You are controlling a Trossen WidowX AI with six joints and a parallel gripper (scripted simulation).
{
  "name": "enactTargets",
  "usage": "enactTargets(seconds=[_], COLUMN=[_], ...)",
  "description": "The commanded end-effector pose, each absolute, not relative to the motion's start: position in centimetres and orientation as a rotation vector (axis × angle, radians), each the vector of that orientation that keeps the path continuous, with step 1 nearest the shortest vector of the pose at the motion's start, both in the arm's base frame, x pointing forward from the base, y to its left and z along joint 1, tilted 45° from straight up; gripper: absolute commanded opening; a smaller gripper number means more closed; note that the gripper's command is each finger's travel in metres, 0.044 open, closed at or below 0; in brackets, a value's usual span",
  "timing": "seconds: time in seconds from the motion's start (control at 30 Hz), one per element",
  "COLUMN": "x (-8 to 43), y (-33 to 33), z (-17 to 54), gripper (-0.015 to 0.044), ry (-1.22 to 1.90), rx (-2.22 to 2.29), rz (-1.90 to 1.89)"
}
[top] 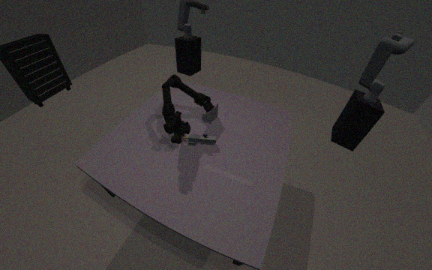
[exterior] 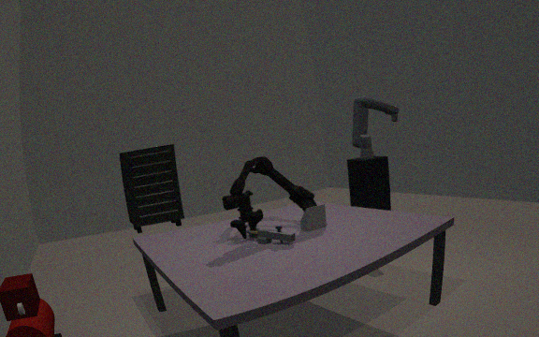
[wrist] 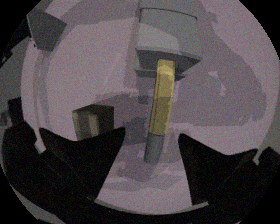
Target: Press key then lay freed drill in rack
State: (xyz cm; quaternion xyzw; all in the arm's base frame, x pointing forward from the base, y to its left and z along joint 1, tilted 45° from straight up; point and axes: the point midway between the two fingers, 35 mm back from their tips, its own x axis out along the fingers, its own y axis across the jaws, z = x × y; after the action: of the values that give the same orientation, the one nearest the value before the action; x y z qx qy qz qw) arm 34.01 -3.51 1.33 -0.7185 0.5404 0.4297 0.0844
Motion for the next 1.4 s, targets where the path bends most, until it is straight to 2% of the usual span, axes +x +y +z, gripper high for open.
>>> enactTargets(seconds=[0.0,0.03,0.9,1.37], x=[33.9,33.9,33.2,33.4], y=[-3.4,-3.4,-3.1,-3.1], z=[1.1,1.0,-0.2,0.1], gripper=[0.042,0.044,0.044,0.0072], ry=[1.608,1.608,1.608,1.607], rx=[-2.148,-2.149,-2.149,-2.152], rz=[1.279,1.279,1.279,1.283])
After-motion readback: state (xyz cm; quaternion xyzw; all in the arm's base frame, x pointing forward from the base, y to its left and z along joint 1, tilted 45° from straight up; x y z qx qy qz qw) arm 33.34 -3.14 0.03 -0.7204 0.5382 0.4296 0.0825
